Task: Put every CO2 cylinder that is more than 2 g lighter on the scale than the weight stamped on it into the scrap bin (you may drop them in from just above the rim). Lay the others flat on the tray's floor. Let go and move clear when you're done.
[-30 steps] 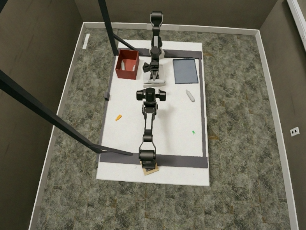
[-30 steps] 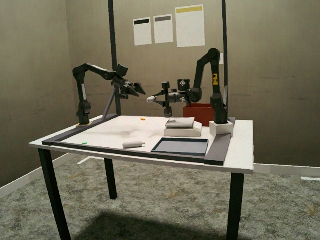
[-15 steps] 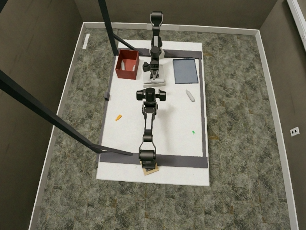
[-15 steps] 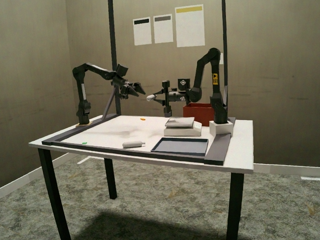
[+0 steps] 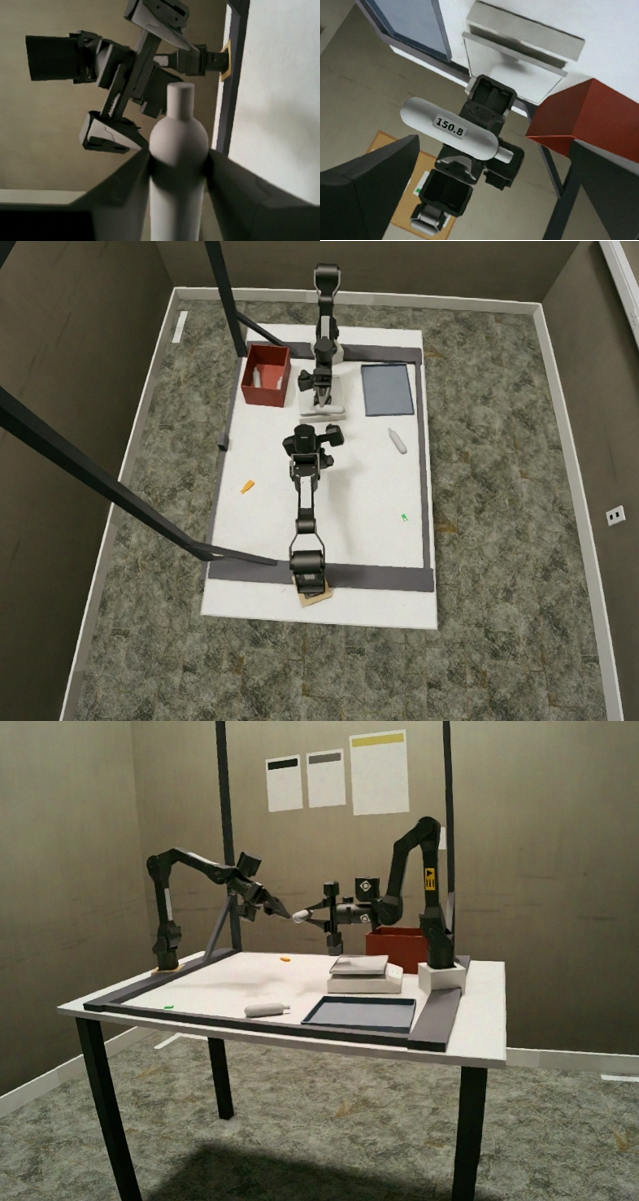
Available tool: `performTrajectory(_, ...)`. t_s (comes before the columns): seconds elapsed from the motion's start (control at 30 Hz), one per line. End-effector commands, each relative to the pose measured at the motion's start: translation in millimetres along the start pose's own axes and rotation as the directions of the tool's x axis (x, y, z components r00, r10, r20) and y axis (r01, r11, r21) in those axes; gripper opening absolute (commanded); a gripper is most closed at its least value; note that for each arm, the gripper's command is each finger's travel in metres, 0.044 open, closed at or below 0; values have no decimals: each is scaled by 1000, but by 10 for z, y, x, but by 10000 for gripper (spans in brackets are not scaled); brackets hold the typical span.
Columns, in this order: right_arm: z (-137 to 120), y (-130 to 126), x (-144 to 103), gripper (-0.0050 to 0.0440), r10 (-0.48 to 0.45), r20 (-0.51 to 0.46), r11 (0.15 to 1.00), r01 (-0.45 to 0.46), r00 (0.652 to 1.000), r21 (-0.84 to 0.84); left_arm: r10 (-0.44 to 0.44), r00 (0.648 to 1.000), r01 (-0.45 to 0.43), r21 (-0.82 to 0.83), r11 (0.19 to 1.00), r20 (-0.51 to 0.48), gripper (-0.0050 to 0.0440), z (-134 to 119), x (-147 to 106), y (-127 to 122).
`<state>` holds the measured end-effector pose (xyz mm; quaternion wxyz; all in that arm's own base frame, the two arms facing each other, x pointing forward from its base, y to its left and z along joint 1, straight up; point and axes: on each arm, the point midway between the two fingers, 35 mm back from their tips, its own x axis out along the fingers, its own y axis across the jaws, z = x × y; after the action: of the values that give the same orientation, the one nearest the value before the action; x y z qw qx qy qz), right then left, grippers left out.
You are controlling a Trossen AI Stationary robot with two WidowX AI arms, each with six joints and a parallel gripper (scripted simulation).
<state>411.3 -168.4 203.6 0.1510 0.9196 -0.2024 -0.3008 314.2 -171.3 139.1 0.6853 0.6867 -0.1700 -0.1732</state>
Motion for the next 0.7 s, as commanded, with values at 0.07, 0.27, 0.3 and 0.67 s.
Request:
performTrajectory(0.07, -11, -27, 35, 440, 122, -32, 947, -126, 992, -296, 34, 999, -34, 1, 999, 0, -50, 4, 22, 111)
performTrajectory(0.27, 10, -46, 70, 440, 180, -55, 872, -185, 982, -453, 34, 999, -34, 1, 999, 0, -50, 4, 22, 111)
performTrajectory(0.3, 16, -50, 78, 440, 193, -62, 850, -199, 979, -489, 34, 999, -34, 1, 999, 0, -50, 4, 22, 111)
performTrajectory(0.67, 225, -141, 198, 440, 279, -96, 551, -241, 955, -799, 34, 999, -34, 1, 999, 0, -50, 4, 22, 111)
